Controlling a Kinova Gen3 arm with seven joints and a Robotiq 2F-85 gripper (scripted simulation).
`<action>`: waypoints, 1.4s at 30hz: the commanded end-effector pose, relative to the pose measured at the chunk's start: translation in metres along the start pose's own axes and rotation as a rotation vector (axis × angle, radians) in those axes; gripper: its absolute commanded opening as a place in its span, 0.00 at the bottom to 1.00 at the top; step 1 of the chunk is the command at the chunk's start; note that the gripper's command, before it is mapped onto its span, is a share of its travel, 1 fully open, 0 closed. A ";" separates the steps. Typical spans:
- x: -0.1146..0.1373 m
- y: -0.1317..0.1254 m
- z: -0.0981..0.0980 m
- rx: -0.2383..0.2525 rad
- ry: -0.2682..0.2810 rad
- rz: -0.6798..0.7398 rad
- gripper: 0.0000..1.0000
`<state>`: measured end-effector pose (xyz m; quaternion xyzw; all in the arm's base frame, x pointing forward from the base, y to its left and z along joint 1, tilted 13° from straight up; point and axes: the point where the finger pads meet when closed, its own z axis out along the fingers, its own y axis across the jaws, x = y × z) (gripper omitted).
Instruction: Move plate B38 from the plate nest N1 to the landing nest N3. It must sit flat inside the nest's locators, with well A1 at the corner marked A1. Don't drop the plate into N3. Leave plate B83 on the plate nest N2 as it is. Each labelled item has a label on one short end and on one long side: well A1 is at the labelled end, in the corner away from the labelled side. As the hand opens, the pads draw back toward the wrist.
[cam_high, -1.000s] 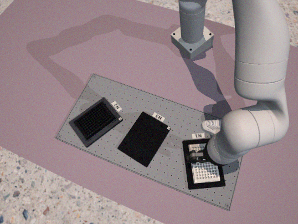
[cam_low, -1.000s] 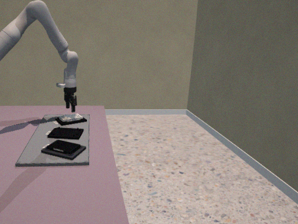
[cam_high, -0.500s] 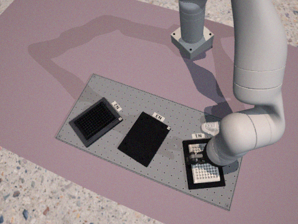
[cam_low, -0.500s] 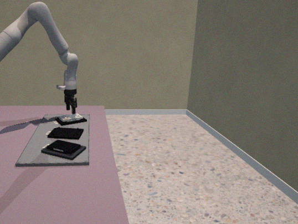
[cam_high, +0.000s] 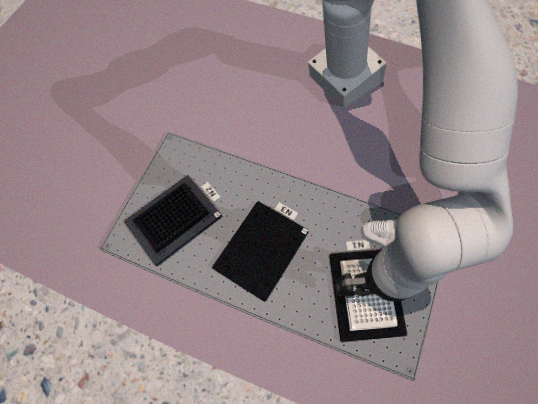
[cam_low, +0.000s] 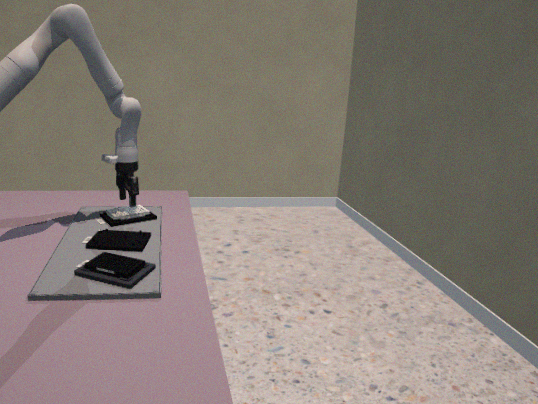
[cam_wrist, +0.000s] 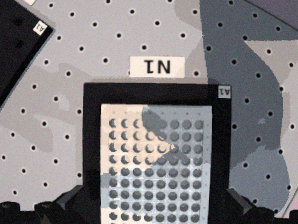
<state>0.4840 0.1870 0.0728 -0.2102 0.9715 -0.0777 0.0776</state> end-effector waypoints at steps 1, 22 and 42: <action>0.001 0.000 0.002 -0.003 0.000 0.004 1.00; 0.001 0.001 0.019 -0.005 0.000 0.005 1.00; 0.001 0.002 0.020 -0.004 0.001 0.005 1.00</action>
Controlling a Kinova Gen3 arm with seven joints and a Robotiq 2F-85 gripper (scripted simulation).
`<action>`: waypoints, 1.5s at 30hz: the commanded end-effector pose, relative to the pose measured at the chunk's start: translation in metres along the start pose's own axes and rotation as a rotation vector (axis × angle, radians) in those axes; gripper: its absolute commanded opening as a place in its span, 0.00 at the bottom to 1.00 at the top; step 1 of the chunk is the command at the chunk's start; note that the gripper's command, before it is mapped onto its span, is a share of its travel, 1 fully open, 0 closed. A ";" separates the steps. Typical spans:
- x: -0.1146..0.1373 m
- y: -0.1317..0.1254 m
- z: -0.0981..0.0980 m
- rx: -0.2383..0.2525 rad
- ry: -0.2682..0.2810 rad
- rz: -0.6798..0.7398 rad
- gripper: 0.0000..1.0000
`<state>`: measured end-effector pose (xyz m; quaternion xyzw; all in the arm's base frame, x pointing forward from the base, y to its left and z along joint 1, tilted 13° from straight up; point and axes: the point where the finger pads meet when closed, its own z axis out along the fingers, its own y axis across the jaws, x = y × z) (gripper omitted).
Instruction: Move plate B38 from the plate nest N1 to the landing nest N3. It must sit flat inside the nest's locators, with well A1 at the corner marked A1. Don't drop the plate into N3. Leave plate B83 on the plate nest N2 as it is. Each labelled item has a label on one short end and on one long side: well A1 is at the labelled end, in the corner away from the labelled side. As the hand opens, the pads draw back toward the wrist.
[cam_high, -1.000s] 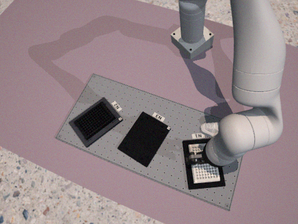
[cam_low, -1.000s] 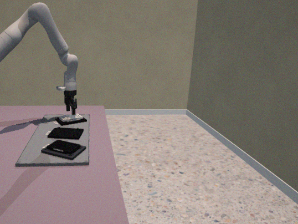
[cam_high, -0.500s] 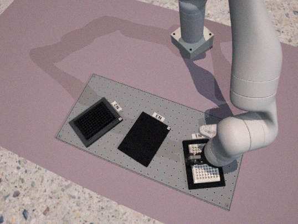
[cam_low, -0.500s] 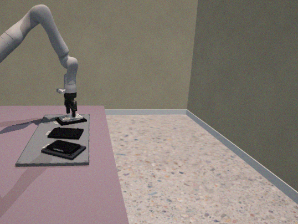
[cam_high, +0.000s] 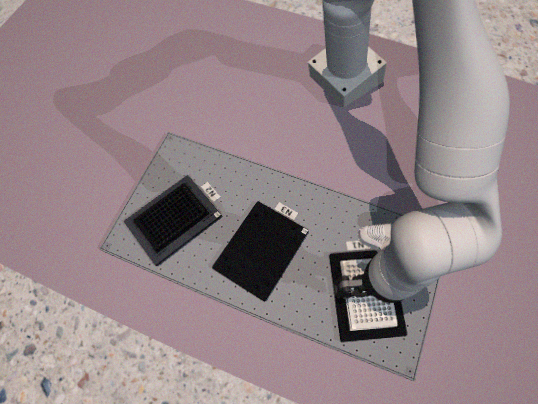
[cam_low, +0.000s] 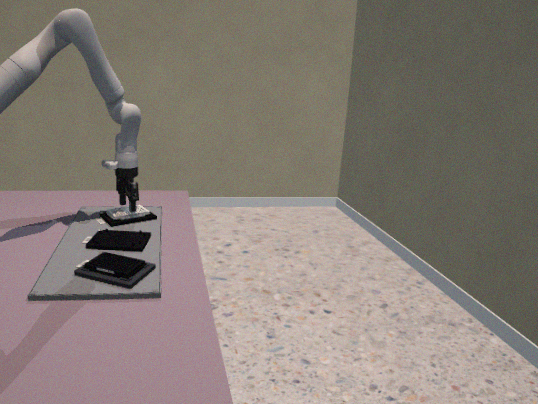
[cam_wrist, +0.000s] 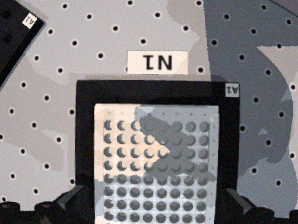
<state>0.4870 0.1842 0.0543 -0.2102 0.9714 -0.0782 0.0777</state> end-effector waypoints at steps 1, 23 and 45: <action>0.000 0.002 0.002 -0.005 0.000 0.005 1.00; -0.001 0.002 0.008 -0.006 -0.002 0.005 1.00; -0.001 0.002 0.013 -0.006 -0.002 0.005 1.00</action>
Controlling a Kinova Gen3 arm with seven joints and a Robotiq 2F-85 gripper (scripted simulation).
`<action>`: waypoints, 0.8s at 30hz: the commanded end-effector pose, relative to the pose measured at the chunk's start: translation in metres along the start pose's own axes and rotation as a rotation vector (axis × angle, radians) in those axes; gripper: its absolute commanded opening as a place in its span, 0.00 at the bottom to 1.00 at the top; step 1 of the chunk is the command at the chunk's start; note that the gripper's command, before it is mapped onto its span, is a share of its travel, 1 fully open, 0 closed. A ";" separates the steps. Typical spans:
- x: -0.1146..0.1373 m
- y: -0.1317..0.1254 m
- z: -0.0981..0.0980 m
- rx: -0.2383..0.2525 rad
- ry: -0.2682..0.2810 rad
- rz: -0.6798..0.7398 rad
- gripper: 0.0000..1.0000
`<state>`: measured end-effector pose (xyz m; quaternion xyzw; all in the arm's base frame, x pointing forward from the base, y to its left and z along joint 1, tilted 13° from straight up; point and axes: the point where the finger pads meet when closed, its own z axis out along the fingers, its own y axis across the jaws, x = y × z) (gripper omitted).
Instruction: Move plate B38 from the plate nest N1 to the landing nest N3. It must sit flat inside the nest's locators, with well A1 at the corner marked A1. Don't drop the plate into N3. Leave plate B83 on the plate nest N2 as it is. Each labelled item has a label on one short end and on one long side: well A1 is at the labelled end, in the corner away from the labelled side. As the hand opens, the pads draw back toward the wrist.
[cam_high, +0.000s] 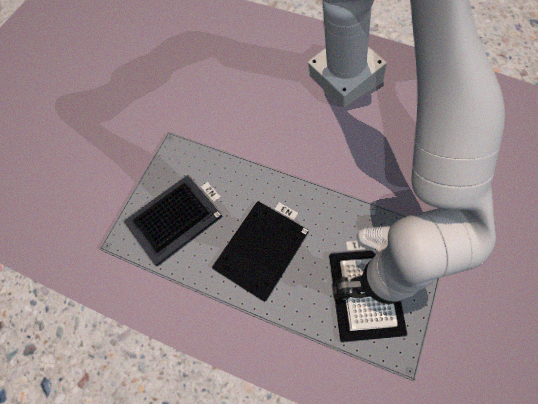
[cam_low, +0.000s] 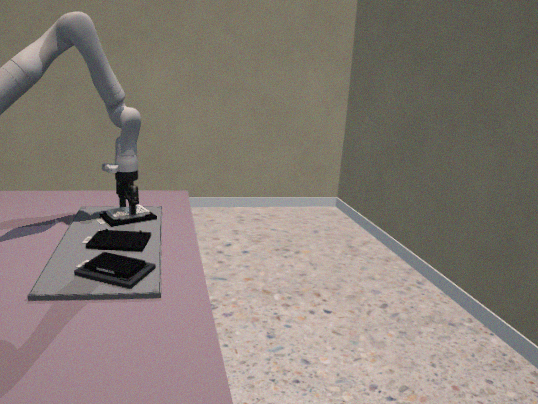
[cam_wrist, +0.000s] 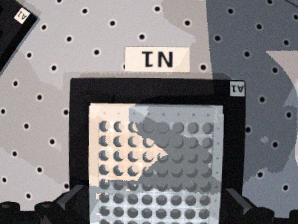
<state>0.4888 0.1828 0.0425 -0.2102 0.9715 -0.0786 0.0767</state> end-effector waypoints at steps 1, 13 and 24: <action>-0.002 0.002 0.001 -0.006 -0.004 0.005 1.00; -0.001 0.001 0.000 -0.002 -0.002 0.001 0.00; -0.003 0.002 0.001 -0.006 -0.005 0.005 0.00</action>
